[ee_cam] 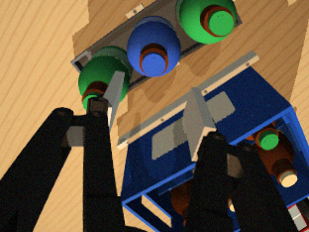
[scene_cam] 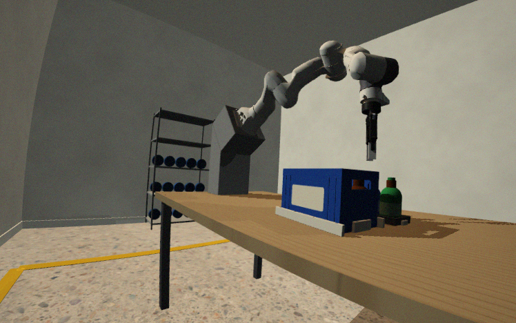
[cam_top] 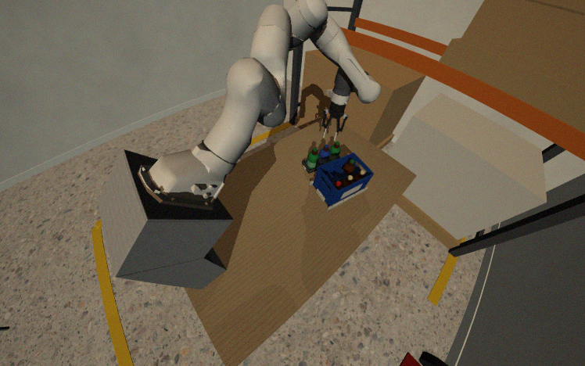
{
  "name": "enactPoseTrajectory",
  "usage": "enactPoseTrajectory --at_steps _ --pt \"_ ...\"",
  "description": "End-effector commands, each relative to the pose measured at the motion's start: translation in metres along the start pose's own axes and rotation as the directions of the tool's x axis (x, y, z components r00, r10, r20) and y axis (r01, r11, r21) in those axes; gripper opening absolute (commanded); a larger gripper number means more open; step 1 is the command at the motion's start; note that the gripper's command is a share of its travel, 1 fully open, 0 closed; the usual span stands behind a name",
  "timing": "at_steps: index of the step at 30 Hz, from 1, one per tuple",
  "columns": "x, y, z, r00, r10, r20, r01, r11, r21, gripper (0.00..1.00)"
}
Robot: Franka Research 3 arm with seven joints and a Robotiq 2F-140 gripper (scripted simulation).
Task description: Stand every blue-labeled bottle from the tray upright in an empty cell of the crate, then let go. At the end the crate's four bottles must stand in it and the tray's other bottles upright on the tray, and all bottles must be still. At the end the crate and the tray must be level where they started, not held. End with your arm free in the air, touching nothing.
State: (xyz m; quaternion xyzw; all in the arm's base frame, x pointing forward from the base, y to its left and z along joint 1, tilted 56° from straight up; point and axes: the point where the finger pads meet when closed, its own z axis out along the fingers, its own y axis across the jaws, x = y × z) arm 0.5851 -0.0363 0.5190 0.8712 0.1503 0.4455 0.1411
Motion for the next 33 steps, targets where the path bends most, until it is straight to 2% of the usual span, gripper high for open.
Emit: enactPoseTrajectory --at_steps 1,18,33 --pt "0.000 -0.001 0.000 1.000 0.007 0.001 -0.007 1.000 0.002 0.38" --pt "0.000 -0.001 0.004 1.000 -0.009 -0.013 0.009 1.000 0.013 0.38" --pt "0.001 -0.001 0.023 1.000 -0.010 -0.013 0.010 1.000 0.013 0.38"
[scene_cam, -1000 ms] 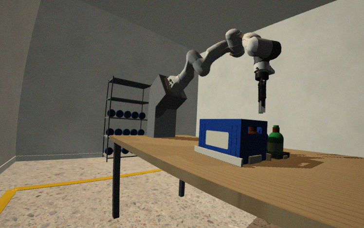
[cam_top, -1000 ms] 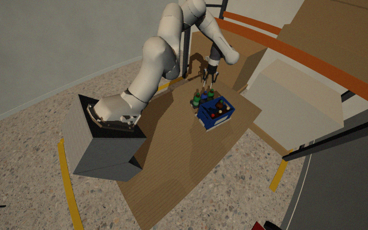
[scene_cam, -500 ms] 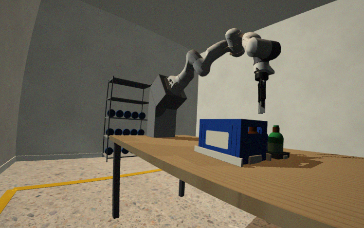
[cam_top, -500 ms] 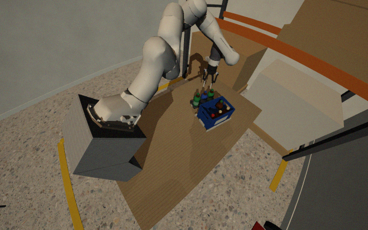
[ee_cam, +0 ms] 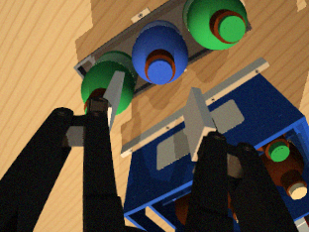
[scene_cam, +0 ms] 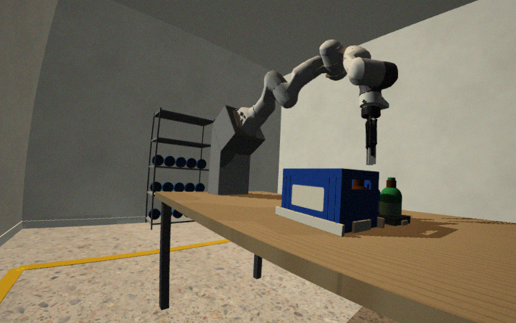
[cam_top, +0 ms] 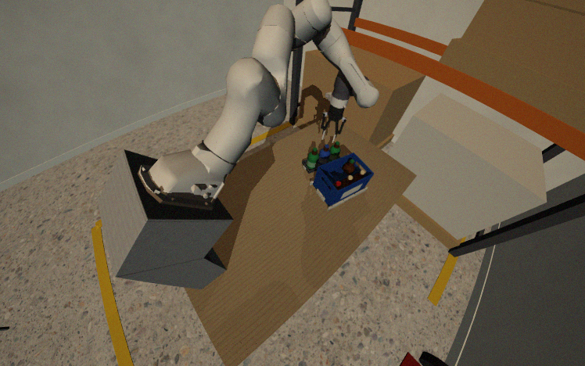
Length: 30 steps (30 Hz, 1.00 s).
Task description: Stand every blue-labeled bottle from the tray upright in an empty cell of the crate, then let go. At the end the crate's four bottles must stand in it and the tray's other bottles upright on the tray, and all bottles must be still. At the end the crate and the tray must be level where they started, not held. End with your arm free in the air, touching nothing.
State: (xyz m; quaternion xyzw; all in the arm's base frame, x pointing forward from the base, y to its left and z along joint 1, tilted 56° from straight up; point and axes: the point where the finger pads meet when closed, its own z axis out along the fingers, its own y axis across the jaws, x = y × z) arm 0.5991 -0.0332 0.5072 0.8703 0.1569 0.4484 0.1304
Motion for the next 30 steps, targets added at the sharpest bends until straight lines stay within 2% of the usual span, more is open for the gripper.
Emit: enactPoseTrajectory --at_steps 1,18,30 --pt "0.001 0.004 0.007 1.000 -0.008 -0.002 0.008 1.000 -0.010 0.38" --pt "0.001 0.004 0.025 1.000 -0.008 -0.002 0.008 1.000 -0.010 0.38" --pt "0.001 0.004 0.028 1.000 -0.008 -0.002 0.008 1.000 -0.010 0.38"
